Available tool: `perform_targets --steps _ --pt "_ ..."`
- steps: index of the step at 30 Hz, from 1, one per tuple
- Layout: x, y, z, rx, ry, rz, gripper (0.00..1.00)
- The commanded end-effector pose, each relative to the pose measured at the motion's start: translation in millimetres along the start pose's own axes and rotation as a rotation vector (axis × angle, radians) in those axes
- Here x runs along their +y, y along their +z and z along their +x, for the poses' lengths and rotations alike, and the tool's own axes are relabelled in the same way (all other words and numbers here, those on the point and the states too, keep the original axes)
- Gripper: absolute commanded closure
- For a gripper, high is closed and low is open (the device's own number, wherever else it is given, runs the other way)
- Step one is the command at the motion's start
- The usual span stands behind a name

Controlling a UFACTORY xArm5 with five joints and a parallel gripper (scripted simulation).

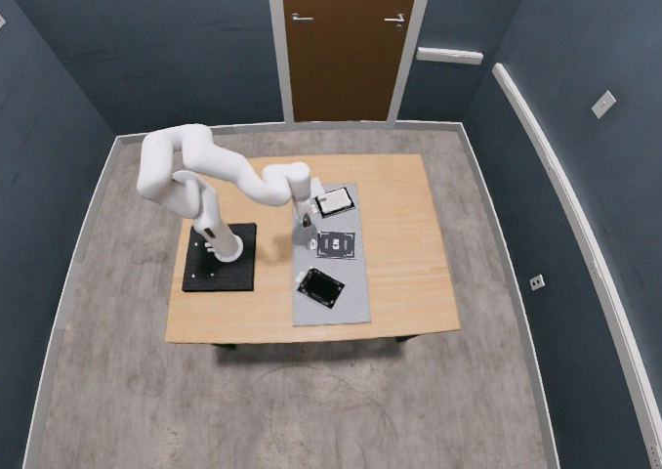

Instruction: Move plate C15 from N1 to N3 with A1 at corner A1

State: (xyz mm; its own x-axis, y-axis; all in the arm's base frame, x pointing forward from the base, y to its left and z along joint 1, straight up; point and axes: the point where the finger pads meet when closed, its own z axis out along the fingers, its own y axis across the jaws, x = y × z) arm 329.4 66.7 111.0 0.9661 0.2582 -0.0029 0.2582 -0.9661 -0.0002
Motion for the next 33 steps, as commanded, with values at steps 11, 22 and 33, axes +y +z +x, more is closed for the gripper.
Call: perform_targets --steps 11,22,33 --pt "-48 0.1 39 0.000 0.003 0.000 0.00" --pt "-48 0.1 39 0.000 0.003 0.000 0.00" --pt "-48 0.1 39 0.000 0.003 0.000 0.00"
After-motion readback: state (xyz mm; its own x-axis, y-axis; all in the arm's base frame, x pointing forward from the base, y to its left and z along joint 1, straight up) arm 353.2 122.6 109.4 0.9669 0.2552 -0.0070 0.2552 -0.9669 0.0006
